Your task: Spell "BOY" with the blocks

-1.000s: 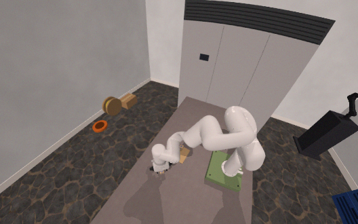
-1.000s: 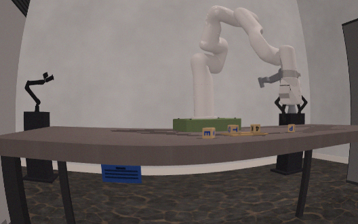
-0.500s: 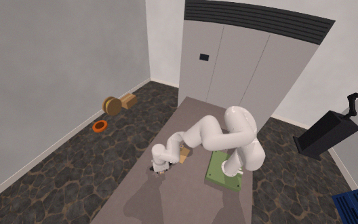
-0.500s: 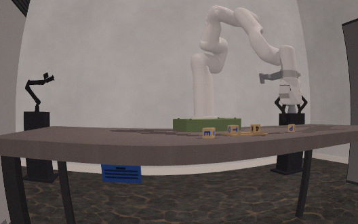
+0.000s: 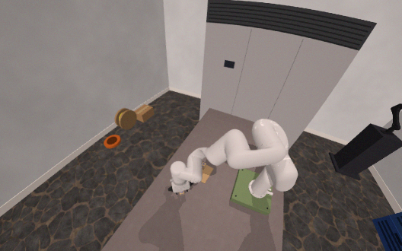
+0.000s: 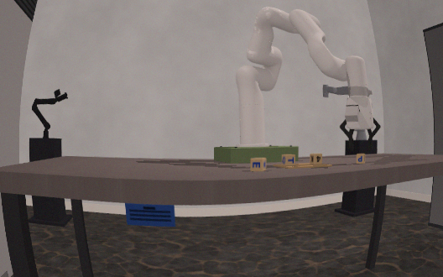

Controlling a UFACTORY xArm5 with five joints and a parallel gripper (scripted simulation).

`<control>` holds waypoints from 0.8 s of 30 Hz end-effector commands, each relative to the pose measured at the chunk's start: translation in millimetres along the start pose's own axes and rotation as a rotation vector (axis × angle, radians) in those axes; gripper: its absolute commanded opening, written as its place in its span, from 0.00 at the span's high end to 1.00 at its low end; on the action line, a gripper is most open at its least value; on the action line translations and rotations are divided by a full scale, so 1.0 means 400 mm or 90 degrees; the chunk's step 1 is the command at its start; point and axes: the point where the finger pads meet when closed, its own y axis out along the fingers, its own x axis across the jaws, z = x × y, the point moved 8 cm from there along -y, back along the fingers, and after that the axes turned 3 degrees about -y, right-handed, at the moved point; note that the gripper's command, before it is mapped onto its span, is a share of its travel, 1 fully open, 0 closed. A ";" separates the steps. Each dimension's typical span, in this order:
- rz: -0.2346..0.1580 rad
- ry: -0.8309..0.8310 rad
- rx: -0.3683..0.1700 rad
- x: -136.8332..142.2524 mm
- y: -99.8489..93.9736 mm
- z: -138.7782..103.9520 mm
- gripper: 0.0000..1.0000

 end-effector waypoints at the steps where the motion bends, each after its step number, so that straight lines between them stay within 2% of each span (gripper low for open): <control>1: 0.002 0.000 0.001 -0.003 -0.004 0.001 0.31; 9: 0.002 0.000 0.001 -0.003 0.004 0.001 0.31; 24: 0.002 0.000 0.001 -0.002 0.064 0.002 0.31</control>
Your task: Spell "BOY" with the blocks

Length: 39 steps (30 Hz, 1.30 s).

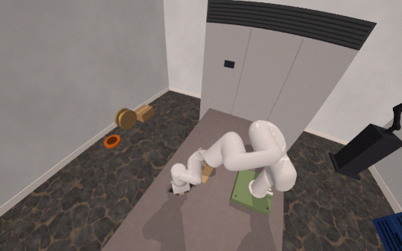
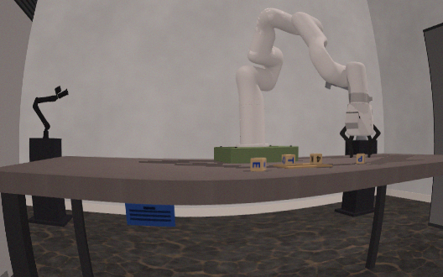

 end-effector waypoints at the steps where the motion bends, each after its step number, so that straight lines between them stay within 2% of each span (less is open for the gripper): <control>1: 0.003 0.000 0.001 -0.004 0.018 0.002 0.31; 8: 0.003 0.000 0.001 -0.004 0.031 0.002 0.31; 39: 0.003 0.000 0.001 -0.004 0.031 0.002 0.31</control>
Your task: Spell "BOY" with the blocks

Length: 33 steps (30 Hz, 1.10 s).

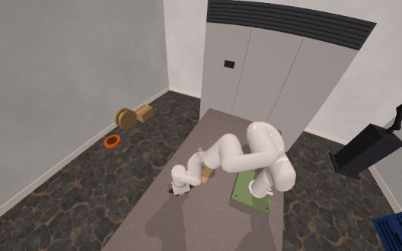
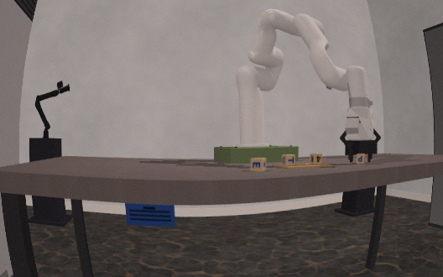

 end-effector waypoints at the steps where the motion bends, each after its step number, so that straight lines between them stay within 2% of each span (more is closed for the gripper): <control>1: 0.002 0.000 0.001 -0.003 -0.004 0.001 0.31; 5: 0.002 0.000 0.001 -0.003 -0.004 0.001 0.31; 6: 0.002 0.000 0.001 -0.003 -0.004 0.001 0.53; 22: 0.002 0.000 0.001 -0.003 -0.004 0.001 0.53; 23: 0.002 0.000 0.001 -0.003 -0.004 0.001 0.73; 33: 0.002 0.000 0.001 -0.003 -0.004 0.001 0.73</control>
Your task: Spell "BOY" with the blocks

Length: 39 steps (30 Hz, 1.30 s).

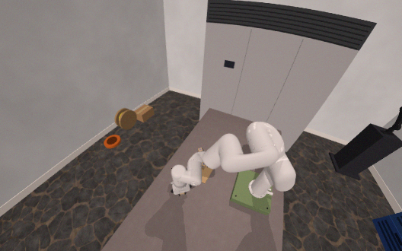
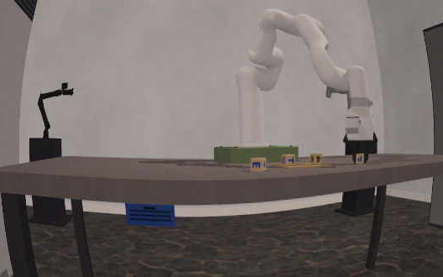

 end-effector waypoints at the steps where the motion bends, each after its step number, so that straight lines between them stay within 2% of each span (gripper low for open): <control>1: 0.002 0.000 0.001 -0.003 -0.004 0.001 0.73; 28: 0.002 0.000 0.001 -0.003 -0.007 0.001 0.73; 33: 0.002 0.000 0.001 -0.003 -0.054 0.000 0.73; 39: 0.002 0.000 0.001 -0.003 -0.167 -0.002 0.73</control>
